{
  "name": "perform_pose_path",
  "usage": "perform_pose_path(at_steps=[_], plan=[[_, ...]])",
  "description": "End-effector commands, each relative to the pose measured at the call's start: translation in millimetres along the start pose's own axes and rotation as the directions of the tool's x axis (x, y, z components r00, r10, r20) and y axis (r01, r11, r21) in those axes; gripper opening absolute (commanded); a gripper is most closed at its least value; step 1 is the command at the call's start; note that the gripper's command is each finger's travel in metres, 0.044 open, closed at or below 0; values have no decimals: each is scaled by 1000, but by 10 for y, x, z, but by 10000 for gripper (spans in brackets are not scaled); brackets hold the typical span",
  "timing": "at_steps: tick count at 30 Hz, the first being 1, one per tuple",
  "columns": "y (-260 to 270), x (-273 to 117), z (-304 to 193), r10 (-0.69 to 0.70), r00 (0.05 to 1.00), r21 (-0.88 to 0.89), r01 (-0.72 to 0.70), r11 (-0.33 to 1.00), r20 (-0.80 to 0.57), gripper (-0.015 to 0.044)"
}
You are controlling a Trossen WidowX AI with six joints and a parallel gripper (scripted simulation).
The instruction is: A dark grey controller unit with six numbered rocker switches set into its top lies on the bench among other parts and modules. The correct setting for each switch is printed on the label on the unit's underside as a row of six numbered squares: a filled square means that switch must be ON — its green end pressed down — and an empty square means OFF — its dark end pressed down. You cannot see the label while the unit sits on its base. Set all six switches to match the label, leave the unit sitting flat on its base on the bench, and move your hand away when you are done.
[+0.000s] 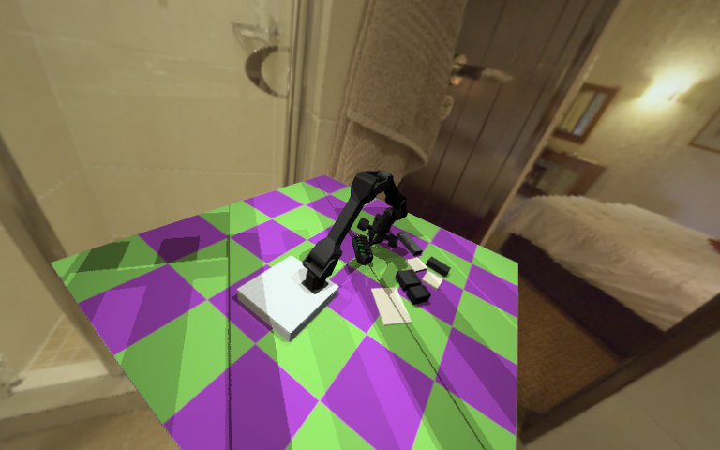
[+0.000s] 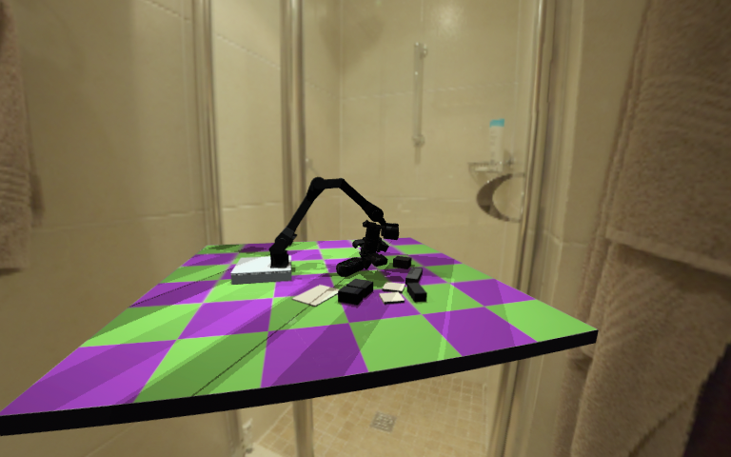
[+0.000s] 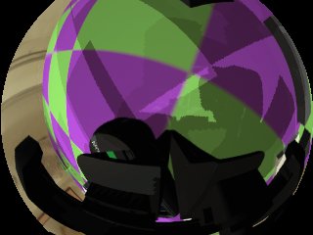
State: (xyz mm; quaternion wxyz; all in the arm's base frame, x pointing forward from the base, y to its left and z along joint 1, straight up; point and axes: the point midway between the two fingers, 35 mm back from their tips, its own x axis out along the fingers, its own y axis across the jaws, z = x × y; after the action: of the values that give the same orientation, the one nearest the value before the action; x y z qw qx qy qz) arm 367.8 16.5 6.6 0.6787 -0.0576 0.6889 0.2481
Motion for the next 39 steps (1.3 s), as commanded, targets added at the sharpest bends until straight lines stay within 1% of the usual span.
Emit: perform_pose_path(at_steps=[1,19,20,28,34,39], plan=[[82,52,-40,15,1000,-1,-15,1000,-16,0],[193,84,-64,16,1000,-1,-16,1000,-16,0],[101,13,-12,1,1000,0,-1,1000,1,0],[-423,-639,-37,10,1000,-1,-10,1000,-15,0],[-423,-658,-45,7,1000,-5,-7,1000,-16,0],[-113,-683,-175,-89,996,-99,85,991,-31,0]])
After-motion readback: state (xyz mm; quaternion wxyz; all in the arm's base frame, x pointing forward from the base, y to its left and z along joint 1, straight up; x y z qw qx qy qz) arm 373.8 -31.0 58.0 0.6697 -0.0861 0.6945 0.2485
